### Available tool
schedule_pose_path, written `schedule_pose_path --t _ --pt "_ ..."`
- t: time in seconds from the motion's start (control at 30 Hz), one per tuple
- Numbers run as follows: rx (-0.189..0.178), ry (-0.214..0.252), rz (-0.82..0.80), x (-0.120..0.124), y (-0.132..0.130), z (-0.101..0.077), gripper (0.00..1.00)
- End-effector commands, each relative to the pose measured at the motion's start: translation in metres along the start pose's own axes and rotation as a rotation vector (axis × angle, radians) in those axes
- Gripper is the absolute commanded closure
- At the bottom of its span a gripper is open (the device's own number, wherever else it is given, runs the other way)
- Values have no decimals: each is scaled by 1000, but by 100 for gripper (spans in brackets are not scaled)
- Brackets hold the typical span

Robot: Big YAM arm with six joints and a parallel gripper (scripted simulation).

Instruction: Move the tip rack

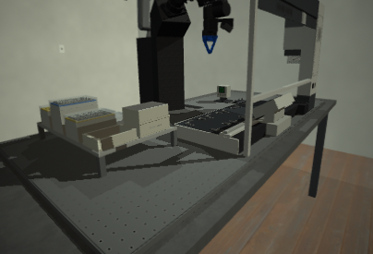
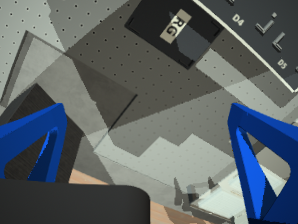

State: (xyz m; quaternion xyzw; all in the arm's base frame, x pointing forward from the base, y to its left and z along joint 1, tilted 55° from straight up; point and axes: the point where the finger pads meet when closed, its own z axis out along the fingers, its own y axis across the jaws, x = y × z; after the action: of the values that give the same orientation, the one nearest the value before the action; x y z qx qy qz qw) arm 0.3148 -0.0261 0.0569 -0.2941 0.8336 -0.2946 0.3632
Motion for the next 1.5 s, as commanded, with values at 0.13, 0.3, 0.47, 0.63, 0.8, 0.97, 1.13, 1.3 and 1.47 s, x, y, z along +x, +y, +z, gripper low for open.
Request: schedule_pose_path --t 0.13,0.3,0.47,0.63,0.8,0.97,1.13,1.3,1.47 --pt "-3 -16 179 -8 -2 -3 0" --pt "-7 -10 278 -7 -1 -3 0" --pt "-9 -7 338 -7 -1 -2 0" --pt "-11 -4 441 -6 -2 -2 0" --pt "-10 -1 544 -6 -3 -2 0" --pt "-11 7 625 -4 -3 -2 0" --pt "-3 9 678 2 -15 -1 0" --pt "-1 8 777 14 -38 -2 0" --pt "1 7 876 26 -60 -2 0"
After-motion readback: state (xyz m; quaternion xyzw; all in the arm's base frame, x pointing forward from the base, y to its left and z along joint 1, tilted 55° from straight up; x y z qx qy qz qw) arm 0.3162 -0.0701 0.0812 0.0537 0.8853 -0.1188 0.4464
